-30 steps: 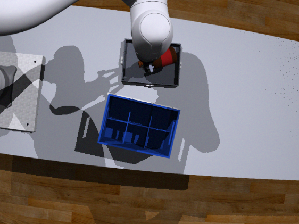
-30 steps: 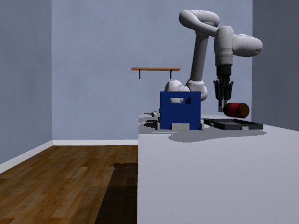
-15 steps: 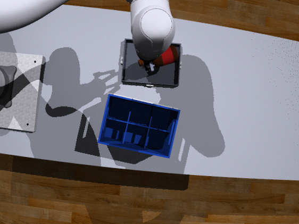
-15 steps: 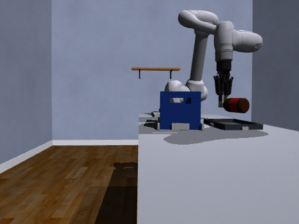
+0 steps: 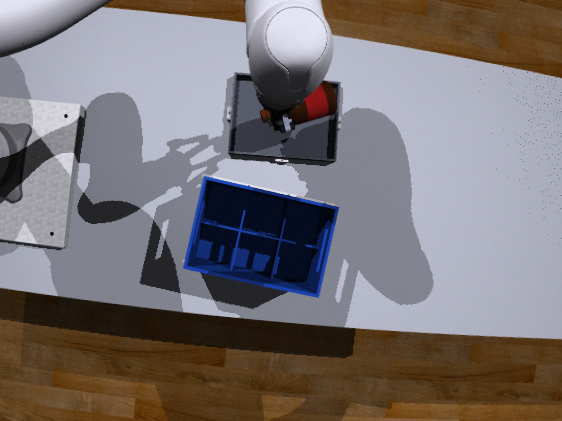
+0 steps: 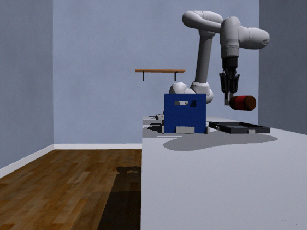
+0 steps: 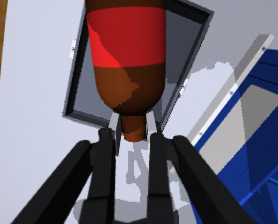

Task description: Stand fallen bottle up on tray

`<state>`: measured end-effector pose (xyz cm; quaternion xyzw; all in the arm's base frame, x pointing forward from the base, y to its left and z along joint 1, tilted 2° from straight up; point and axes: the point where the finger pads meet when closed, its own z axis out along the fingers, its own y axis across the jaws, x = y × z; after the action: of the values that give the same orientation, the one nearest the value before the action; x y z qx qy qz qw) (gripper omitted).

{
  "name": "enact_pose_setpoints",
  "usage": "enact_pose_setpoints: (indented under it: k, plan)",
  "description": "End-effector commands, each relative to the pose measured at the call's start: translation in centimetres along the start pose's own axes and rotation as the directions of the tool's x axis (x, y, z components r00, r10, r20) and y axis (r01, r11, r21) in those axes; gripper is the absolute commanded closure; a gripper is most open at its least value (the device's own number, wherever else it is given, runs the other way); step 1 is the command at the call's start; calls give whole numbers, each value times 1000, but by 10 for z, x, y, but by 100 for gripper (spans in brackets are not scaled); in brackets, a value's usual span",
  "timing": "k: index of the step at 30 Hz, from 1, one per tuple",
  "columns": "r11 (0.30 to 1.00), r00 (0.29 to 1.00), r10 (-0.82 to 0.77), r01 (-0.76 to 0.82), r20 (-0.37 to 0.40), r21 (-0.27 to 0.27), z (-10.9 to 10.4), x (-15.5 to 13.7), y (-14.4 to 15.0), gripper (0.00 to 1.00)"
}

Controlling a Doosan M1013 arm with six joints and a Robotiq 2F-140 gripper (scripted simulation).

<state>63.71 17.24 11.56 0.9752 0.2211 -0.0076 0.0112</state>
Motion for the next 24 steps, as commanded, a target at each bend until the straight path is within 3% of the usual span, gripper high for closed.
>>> enact_pose_setpoints:
  k: [1, 24]
  plan:
    - [1000, 1000, 0, 0, 0, 0, -7, 0, 0, 90]
    - [1000, 1000, 0, 0, 0, 0, -38, 0, 0, 90]
